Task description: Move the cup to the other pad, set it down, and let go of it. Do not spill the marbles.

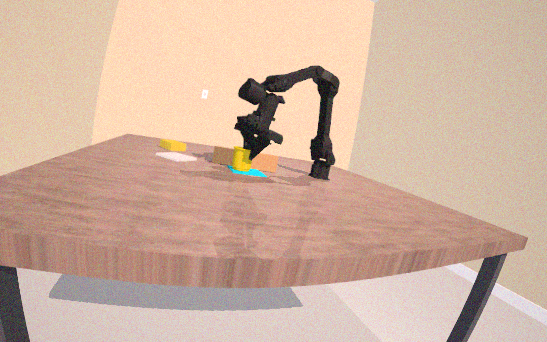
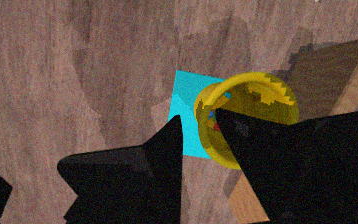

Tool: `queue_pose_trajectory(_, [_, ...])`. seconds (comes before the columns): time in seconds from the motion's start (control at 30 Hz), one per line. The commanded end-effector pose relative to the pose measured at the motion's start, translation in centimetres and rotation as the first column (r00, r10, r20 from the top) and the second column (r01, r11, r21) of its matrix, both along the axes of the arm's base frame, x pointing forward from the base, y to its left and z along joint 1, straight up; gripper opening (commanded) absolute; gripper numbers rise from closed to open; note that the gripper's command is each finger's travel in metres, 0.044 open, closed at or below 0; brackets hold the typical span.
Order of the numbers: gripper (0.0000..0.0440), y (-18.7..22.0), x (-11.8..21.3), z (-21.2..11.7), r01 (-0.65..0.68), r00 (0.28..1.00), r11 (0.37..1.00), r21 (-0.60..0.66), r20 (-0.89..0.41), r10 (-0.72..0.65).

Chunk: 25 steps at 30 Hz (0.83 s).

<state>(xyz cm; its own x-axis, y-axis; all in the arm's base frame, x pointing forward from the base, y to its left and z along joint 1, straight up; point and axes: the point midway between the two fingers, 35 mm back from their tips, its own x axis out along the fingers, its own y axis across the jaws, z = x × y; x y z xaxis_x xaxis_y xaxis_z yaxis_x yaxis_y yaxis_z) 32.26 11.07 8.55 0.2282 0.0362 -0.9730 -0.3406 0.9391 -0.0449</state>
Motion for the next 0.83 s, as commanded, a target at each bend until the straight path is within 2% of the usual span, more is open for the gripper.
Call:
queue_pose_trajectory(0.0, [0.0163, -0.1, -0.5, 0.7, 0.006, 1.000, 1.000, 0.022, 0.008, -0.006])
queue_pose_trajectory(0.5, [0.0233, -0.3, -1.5, 4.7, 0.036, 0.996, 0.995, 0.098, 0.075, -0.043])
queue_pose_trajectory(0.57, [0.0257, -0.4, -1.5, 5.4, 0.039, 0.995, 0.994, 0.106, 0.089, -0.049])
queue_pose_trajectory(0.8, [0.0427, -1.0, -1.1, 7.7, 0.066, 0.988, 0.989, 0.135, 0.130, -0.084])
